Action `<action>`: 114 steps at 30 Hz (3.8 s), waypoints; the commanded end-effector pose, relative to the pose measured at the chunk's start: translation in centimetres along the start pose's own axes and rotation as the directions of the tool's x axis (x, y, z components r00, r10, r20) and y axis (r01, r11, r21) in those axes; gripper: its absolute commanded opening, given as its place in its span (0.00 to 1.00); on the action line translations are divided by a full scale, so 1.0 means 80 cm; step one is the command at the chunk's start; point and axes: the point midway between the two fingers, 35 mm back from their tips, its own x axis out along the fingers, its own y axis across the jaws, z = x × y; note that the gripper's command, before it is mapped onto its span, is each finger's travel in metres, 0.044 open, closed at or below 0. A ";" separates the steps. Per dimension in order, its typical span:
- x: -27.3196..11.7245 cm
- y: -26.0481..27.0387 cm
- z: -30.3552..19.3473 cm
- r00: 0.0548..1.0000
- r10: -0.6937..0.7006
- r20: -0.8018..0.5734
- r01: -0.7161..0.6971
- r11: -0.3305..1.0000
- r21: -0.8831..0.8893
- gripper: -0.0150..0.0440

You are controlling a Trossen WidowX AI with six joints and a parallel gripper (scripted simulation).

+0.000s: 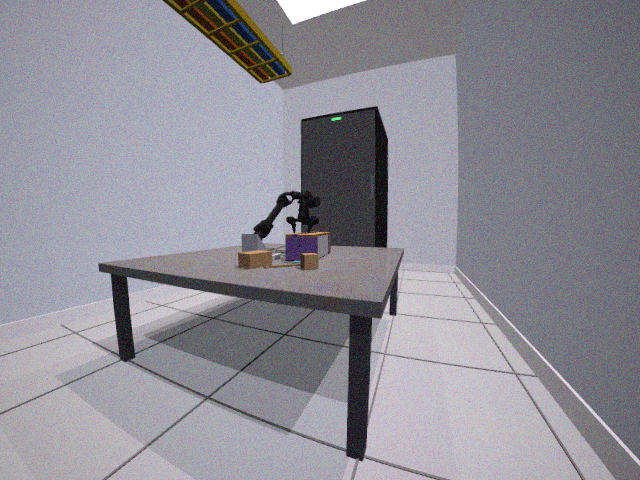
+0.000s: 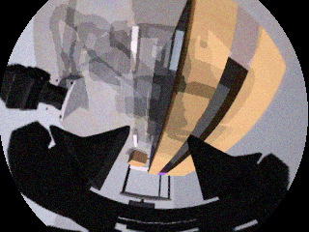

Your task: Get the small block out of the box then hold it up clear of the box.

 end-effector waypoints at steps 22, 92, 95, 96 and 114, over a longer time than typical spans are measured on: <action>0.051 0.003 0.015 1.000 0.006 0.010 -0.006 1.000 0.004 0.93; 0.114 0.002 -0.180 1.000 -0.001 -0.005 0.001 1.000 0.000 0.93; 0.117 0.002 -0.189 1.000 -0.001 -0.005 0.001 1.000 0.000 0.93; 0.113 0.002 -0.190 1.000 -0.001 -0.005 0.001 1.000 0.000 0.93; 0.045 0.035 -0.246 1.000 -0.017 0.000 0.016 0.966 0.257 0.74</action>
